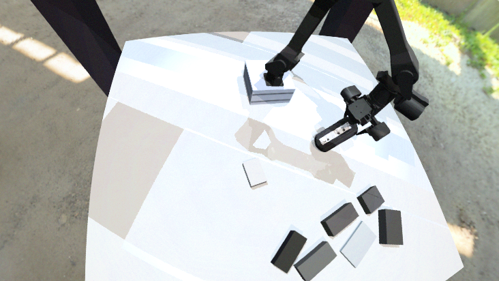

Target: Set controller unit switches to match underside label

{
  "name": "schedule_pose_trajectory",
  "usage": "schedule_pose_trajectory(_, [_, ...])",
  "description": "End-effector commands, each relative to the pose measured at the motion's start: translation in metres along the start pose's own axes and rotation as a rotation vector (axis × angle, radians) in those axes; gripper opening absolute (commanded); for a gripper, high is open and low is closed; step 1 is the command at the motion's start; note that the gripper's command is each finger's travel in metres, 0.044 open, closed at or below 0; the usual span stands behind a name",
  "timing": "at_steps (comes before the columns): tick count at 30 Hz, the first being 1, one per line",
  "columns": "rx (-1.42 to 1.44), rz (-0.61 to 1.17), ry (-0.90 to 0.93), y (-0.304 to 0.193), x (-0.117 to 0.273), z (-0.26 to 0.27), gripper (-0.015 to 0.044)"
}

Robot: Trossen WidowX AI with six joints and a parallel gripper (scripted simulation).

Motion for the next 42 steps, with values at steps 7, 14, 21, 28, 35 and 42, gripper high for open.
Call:
schedule_pose_trajectory(7, [-0.015, -0.009, -0.020, -0.002, -0.012, 0.001, 0.0338])
schedule_pose_trajectory(14, [-0.015, -0.009, -0.020, -0.006, -0.016, 0.001, 0.0338])
schedule_pose_trajectory(21, [-0.015, -0.009, -0.020, -0.009, -0.020, 0.002, 0.0338])
schedule_pose_trajectory(28, [-0.015, -0.008, -0.020, -0.013, -0.025, 0.003, 0.0338])
schedule_pose_trajectory(35, [-0.015, -0.008, -0.020, -0.016, -0.029, 0.003, 0.0338])
schedule_pose_trajectory(42, [-0.015, -0.008, -0.019, -0.018, -0.034, 0.004, 0.0337])
Point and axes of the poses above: the point midway between the two fingers, 35 mm back from their tips, its own x axis back along the fingers, its own z axis across the jaws, y = z × x, the point moved 3 cm from there along x, back along the fingers, and after that the axes turned 13 degrees about x, right-handed, at the moved point
